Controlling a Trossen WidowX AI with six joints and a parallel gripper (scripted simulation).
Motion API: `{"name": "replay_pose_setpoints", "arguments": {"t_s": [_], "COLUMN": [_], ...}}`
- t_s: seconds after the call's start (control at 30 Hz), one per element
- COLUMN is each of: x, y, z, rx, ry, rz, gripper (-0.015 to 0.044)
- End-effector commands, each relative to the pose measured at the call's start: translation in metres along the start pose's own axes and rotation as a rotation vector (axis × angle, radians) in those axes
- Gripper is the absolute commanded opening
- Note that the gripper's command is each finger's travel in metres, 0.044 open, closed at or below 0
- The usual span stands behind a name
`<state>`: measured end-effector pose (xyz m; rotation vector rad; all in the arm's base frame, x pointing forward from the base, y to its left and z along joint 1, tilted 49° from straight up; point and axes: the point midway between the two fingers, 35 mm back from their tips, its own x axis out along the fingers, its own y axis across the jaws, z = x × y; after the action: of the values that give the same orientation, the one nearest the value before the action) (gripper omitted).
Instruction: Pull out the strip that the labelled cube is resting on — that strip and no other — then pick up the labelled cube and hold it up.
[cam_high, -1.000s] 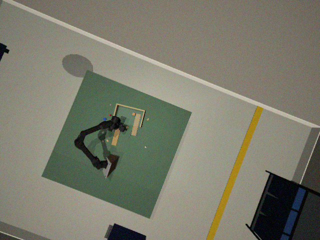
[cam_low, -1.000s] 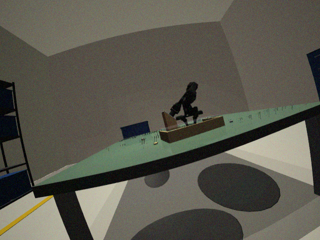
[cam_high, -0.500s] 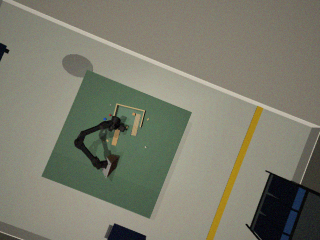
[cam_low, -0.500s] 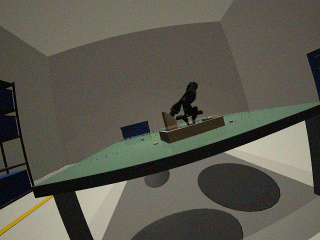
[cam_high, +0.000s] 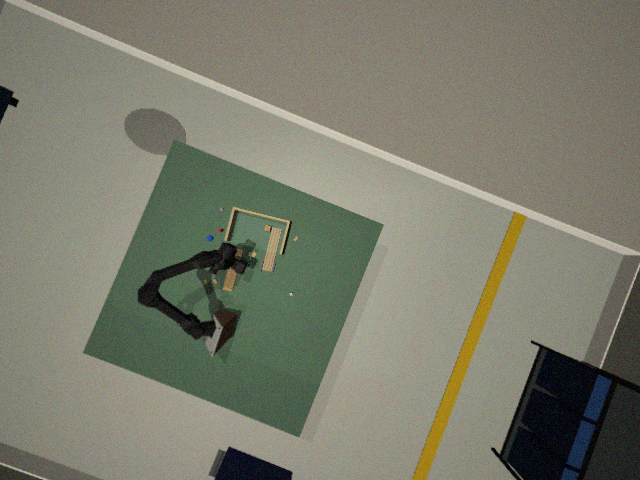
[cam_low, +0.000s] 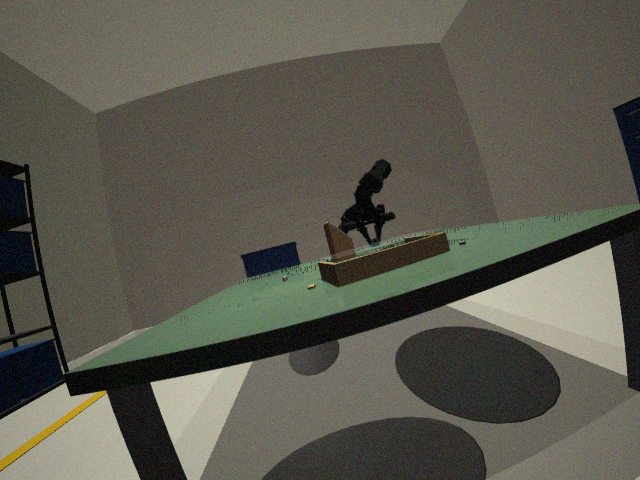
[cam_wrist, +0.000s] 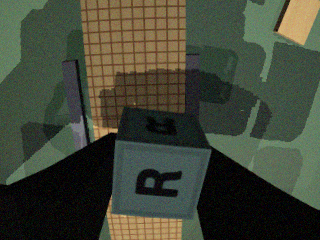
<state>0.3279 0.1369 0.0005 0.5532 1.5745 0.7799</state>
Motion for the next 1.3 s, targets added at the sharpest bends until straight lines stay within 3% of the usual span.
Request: {"name": "replay_pose_setpoints", "arguments": {"t_s": [0.0,0.43,0.6,0.8,1.27], "x": [-0.003,-0.003,-0.007,-0.038,-0.039], "y": [-0.002,-0.009,-0.009,-0.009,-0.009], "z": [-0.011,-0.048,-0.048,-0.048,-0.048], "rx": [-0.001,0.001,0.001,0.001,0.001], "ry": [0.01,0.011,0.011,0.011,0.011], "rz": [-0.002,-0.002,-0.003,-0.004,-0.004], "gripper": [0.0,0.0,0.0,0.0,0.0]}}
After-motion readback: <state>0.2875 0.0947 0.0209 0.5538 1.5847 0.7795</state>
